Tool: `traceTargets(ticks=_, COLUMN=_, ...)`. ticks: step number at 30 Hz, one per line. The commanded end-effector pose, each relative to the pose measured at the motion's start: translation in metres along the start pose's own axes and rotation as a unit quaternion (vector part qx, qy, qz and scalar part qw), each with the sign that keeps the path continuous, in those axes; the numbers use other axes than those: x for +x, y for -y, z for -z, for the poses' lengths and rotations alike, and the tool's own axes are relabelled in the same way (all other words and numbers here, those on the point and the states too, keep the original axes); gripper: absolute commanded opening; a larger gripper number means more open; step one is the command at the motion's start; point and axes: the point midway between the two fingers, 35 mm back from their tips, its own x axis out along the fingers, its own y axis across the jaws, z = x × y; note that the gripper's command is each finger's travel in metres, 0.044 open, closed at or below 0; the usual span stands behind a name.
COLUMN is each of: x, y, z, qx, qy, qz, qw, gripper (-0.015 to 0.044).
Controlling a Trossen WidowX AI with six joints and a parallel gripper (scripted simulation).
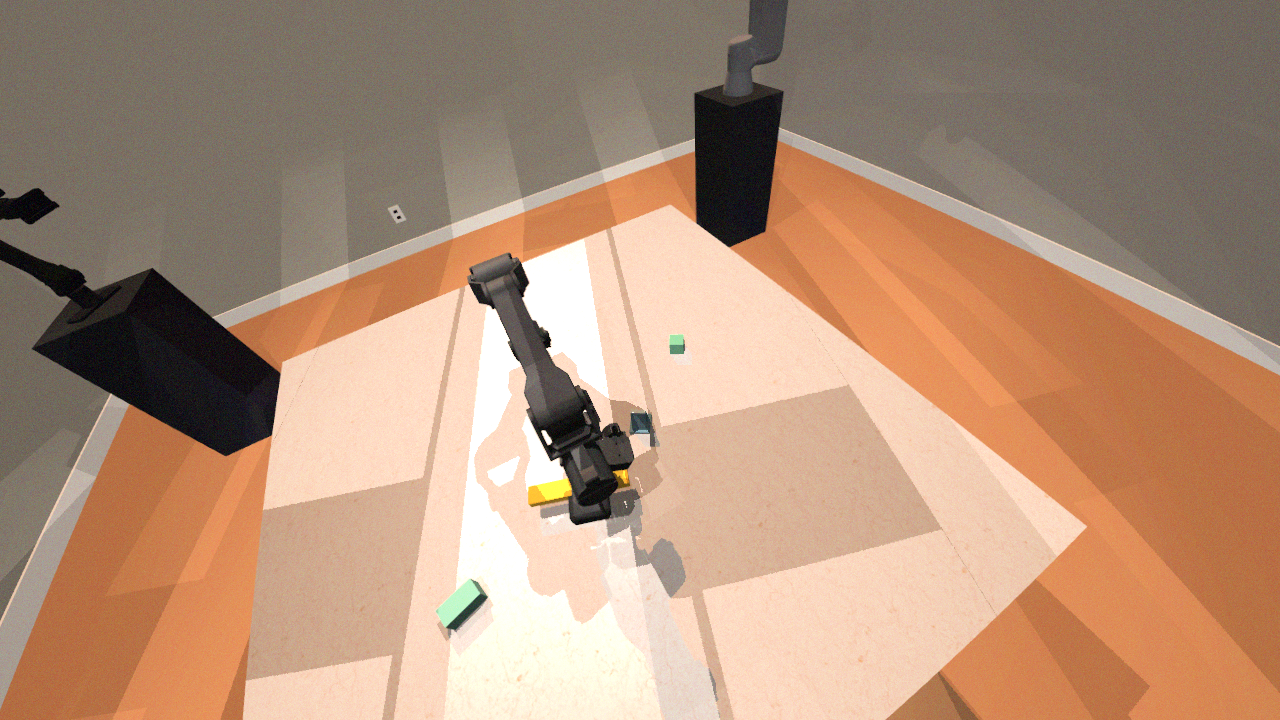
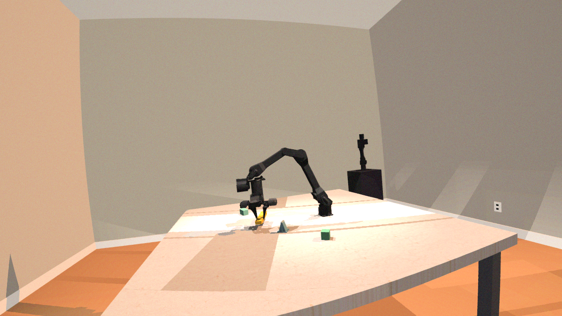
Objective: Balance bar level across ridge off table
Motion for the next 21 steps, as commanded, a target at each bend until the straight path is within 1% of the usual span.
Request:
traceTargets(ticks=1, x=-0.014, y=0.002, z=-0.001, qx=-0.001, qy=0.003, qz=0.007, qw=1.0, gripper=0.0)
traceTargets(ticks=21, x=-0.065, y=-0.002, z=0.0, qx=-0.003, qy=0.004, qz=0.007, qw=1.0, gripper=0.0)
